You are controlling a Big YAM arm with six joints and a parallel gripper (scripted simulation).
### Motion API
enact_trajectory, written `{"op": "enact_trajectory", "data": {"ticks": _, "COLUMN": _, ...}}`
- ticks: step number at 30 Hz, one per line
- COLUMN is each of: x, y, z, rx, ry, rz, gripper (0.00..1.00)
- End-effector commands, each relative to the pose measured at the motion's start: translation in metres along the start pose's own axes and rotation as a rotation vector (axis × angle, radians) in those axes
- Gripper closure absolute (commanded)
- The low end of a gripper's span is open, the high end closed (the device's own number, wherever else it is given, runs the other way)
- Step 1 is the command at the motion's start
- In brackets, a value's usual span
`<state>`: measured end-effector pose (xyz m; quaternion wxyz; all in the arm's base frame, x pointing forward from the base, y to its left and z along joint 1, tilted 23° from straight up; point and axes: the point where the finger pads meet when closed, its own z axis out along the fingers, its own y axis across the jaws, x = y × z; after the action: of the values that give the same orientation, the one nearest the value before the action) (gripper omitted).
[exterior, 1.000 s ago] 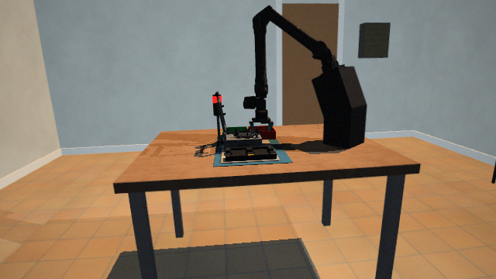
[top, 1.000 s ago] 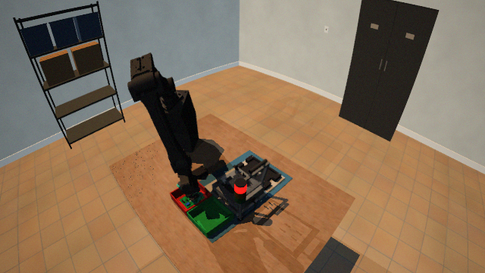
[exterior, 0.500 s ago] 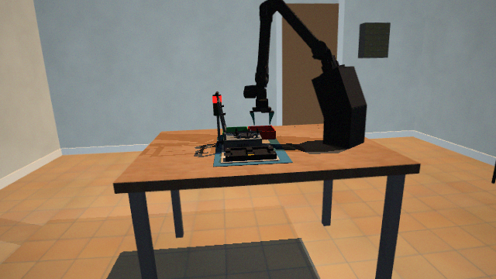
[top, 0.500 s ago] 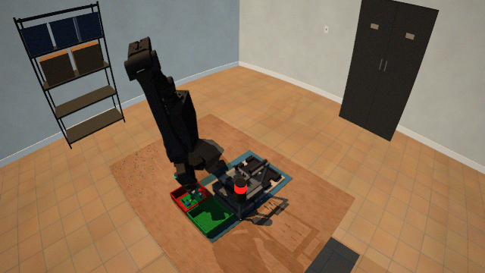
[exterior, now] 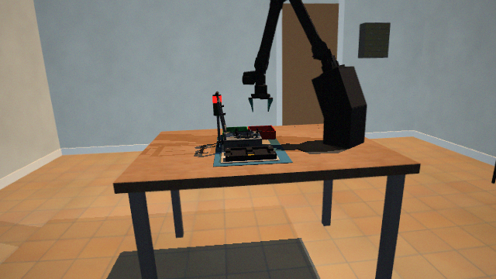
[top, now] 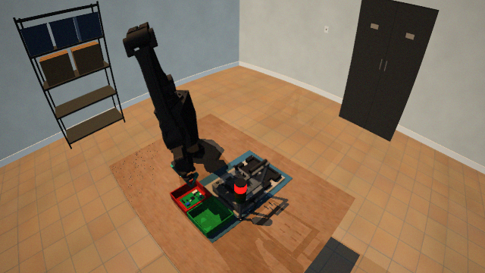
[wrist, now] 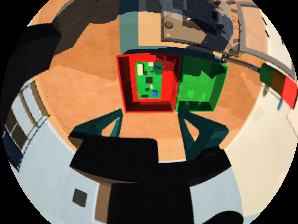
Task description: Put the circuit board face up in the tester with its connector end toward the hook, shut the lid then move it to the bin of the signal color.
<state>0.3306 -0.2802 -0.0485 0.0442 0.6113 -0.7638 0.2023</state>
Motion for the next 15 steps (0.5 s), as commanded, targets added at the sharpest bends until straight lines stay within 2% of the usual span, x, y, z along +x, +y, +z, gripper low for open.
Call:
{"op": "enact_trajectory", "data": {"ticks": 1, "x": -0.005, "y": -0.004, "z": -0.011, "rx": 0.006, "ry": -0.004, "rz": -0.001, "gripper": 0.08}}
{"op": "enact_trajectory", "data": {"ticks": 3, "x": -0.005, "y": -0.004, "z": -0.011, "rx": 0.006, "ry": -0.004, "rz": -0.001, "gripper": 0.08}}
{"op": "enact_trajectory", "data": {"ticks": 4, "x": -0.012, "y": 0.005, "z": 0.000, "rx": -0.027, "ry": -0.019, "rz": -0.008, "gripper": 0.08}}
{"op": "enact_trajectory", "data": {"ticks": 5, "x": -0.013, "y": 0.006, "z": -0.001, "rx": -0.027, "ry": -0.019, "rz": -0.008, "gripper": 0.08}}
{"op": "enact_trajectory", "data": {"ticks": 6, "x": -0.012, "y": 0.005, "z": -0.001, "rx": -0.024, "ry": -0.018, "rz": -0.010, "gripper": 0.08}}
{"op": "enact_trajectory", "data": {"ticks": 7, "x": -0.011, "y": 0.002, "z": -0.001, "rx": -0.017, "ry": -0.015, "rz": -0.009, "gripper": 0.00}}
{"op": "enact_trajectory", "data": {"ticks": 10, "x": -0.006, "y": -0.005, "z": -0.007, "rx": 0.004, "ry": -0.006, "rz": -0.005, "gripper": 0.00}}
{"op": "enact_trajectory", "data": {"ticks": 15, "x": -0.006, "y": -0.006, "z": -0.008, "rx": 0.006, "ry": -0.005, "rz": -0.004, "gripper": 0.00}}
